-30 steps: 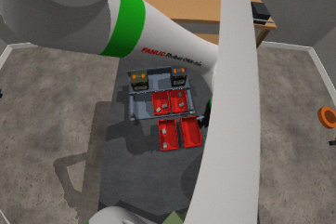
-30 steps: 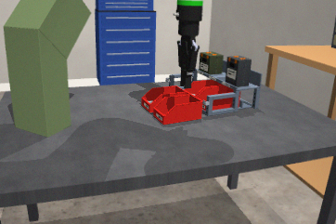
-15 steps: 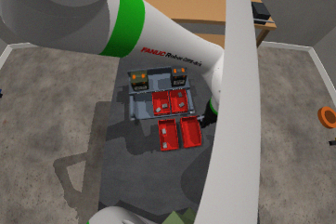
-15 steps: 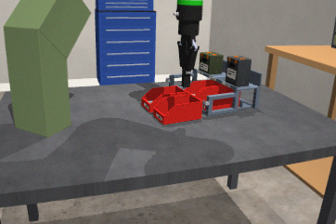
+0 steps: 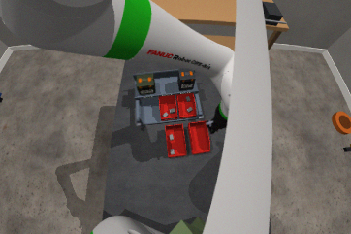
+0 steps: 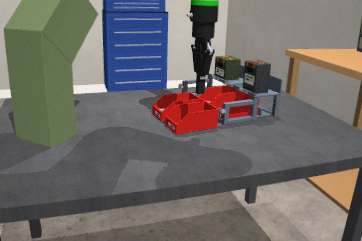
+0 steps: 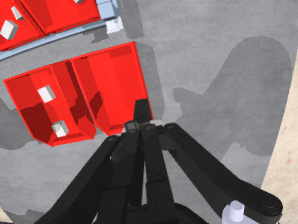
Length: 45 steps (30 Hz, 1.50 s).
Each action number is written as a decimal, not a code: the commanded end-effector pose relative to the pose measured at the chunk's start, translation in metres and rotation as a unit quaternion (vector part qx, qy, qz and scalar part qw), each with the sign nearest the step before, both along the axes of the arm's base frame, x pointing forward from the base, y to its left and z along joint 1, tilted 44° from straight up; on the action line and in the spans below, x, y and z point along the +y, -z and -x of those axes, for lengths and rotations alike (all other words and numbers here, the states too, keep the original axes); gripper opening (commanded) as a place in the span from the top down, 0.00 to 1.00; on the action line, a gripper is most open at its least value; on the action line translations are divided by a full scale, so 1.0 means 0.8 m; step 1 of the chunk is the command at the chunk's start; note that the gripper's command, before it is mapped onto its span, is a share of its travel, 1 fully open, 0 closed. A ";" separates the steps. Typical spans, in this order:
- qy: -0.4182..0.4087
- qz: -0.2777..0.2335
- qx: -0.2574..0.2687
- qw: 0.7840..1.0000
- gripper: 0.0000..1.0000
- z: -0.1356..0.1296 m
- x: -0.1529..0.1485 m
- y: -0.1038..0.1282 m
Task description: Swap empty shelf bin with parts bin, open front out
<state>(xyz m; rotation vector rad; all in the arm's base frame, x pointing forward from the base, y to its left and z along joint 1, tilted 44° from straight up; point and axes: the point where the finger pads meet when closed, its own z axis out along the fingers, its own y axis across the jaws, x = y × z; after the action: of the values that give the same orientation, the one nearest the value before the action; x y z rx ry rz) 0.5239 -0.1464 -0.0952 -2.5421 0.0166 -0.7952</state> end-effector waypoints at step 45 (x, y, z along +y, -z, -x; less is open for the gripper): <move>0.002 -0.001 0.001 1.000 0.76 0.029 0.145 -0.084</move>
<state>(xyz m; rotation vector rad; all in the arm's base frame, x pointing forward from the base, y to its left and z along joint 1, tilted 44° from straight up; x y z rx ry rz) 0.5002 -0.0300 -0.0280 -2.5413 0.0230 -0.7937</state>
